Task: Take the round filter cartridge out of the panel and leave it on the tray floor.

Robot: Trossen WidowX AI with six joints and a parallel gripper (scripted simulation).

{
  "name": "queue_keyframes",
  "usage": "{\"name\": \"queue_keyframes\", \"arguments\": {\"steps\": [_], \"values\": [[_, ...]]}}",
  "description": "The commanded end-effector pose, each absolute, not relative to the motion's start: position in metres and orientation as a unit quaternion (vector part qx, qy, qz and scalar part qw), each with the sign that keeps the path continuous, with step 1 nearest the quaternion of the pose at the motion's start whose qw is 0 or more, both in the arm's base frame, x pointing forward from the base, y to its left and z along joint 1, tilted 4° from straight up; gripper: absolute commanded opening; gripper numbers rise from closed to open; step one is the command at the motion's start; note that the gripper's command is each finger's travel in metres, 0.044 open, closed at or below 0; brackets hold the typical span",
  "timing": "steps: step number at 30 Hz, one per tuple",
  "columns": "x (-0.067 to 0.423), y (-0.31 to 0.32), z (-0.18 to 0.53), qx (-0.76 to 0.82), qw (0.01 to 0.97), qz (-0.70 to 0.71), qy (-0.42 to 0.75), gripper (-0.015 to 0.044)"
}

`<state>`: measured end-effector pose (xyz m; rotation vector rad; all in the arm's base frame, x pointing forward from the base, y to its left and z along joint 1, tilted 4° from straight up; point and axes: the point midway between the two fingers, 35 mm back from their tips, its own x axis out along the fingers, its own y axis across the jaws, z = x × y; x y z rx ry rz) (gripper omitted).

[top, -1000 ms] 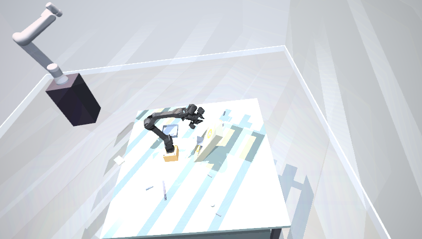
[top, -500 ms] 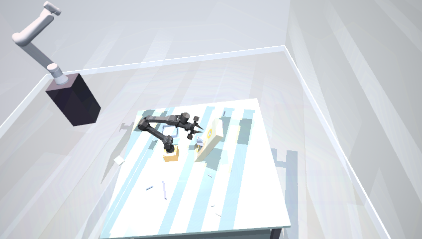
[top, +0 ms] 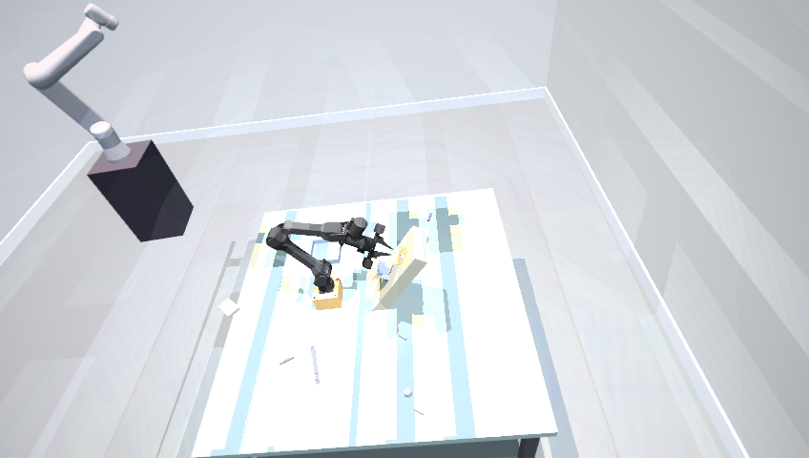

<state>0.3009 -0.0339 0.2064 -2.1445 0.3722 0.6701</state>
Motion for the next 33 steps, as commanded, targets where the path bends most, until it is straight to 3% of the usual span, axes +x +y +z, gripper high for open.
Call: {"name": "queue_keyframes", "arguments": {"steps": [1,33], "values": [[0.306,-0.035,0.201,-0.855,0.417,0.269,0.151,0.0096],[0.332,-0.036,0.178,-0.855,0.417,0.268,0.150,0.0096]]}}
